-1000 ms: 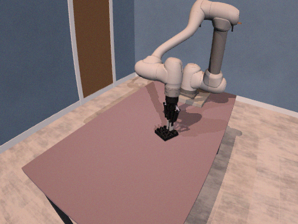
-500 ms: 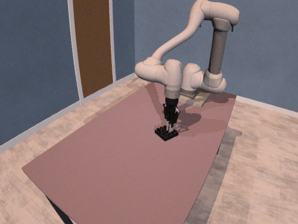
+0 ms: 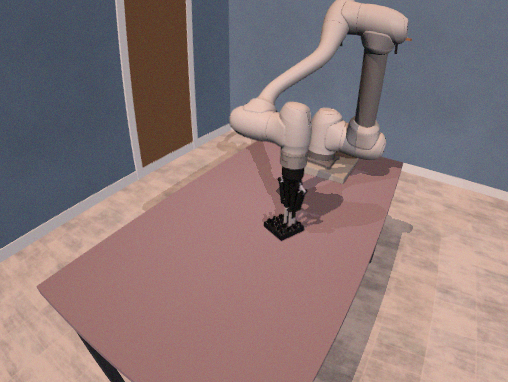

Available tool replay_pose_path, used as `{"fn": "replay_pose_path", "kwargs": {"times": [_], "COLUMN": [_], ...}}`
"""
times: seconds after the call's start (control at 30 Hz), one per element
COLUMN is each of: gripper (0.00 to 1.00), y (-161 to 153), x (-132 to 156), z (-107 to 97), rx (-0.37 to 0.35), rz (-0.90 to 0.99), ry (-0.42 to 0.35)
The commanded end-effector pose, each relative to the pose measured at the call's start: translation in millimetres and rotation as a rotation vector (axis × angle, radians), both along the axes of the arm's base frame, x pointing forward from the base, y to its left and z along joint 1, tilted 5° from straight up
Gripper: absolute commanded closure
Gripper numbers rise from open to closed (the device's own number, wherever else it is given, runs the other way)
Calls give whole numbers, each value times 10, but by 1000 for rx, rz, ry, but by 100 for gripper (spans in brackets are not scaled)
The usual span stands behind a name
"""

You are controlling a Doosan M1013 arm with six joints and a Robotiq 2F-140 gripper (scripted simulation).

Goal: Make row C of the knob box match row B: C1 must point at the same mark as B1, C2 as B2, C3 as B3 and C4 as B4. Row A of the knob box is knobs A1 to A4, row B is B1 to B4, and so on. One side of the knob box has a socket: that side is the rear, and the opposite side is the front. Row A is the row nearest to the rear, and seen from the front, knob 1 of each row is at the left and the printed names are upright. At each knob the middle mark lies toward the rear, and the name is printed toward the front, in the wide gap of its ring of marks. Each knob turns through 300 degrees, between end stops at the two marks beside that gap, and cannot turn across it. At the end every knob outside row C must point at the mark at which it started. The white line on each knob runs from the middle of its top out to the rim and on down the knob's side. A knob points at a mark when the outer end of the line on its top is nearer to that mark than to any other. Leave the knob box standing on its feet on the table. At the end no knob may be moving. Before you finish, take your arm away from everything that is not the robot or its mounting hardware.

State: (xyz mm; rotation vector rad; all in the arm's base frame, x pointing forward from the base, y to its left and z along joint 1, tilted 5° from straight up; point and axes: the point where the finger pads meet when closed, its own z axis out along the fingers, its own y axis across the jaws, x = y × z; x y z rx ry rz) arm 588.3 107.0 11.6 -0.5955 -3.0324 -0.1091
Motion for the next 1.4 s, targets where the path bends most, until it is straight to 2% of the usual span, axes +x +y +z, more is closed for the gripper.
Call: {"fn": "replay_pose_path", "kwargs": {"times": [0.0,0.93,0.97,1.37], "gripper": [88,88,95,95], "y": [0,0,0,0], "x": [0,0,0,0], "z": [1,1,1,1], "rx": [0,0,0,0], "rz": [0,0,0,0], "ry": [0,0,0,0]}}
